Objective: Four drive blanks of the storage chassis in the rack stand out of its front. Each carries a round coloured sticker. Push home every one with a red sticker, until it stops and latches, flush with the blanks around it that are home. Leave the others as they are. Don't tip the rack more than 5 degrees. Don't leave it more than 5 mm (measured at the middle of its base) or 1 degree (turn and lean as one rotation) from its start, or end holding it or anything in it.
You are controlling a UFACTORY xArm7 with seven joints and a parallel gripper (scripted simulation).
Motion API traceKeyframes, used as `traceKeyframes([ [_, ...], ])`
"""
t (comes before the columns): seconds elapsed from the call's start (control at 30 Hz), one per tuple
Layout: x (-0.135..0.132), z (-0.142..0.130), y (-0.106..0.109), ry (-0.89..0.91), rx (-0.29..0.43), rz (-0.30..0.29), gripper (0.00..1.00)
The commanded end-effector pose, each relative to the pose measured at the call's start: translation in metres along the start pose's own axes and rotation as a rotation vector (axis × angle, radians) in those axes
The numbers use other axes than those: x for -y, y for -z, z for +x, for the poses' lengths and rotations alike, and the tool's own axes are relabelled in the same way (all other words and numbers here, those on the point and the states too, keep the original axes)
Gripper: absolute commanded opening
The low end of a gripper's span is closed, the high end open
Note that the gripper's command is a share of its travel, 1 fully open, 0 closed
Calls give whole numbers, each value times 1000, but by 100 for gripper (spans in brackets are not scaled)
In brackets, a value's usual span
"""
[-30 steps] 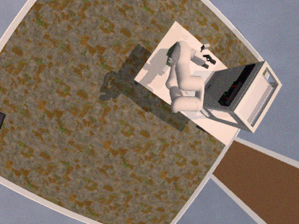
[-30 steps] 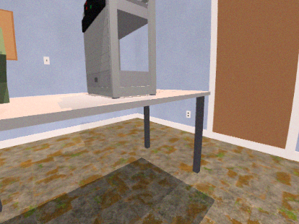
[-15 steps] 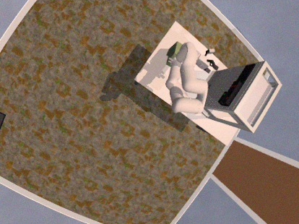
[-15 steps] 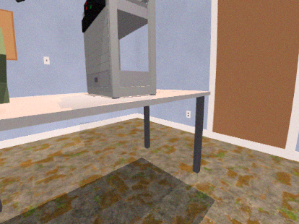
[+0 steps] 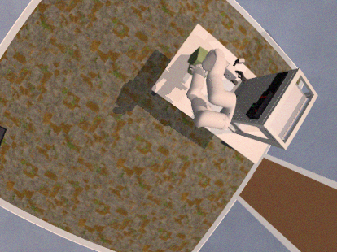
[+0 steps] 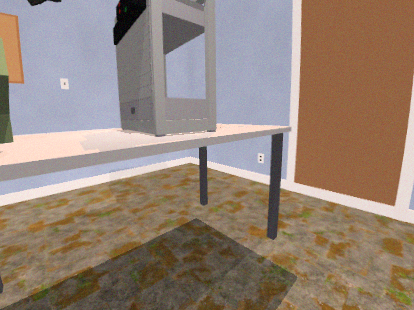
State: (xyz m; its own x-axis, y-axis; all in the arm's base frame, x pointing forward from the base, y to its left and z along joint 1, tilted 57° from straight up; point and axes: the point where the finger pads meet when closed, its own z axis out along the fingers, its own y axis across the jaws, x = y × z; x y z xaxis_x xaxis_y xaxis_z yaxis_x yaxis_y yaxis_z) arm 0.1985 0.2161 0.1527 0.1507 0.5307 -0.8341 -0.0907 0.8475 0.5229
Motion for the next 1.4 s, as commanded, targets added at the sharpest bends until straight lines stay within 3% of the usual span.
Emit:
traceKeyframes([
  [0.0, 0, -1, -4, -7, 12, 9, 100],
  [1.37, 4, -5, -11, -14, 36, 25, 100],
])
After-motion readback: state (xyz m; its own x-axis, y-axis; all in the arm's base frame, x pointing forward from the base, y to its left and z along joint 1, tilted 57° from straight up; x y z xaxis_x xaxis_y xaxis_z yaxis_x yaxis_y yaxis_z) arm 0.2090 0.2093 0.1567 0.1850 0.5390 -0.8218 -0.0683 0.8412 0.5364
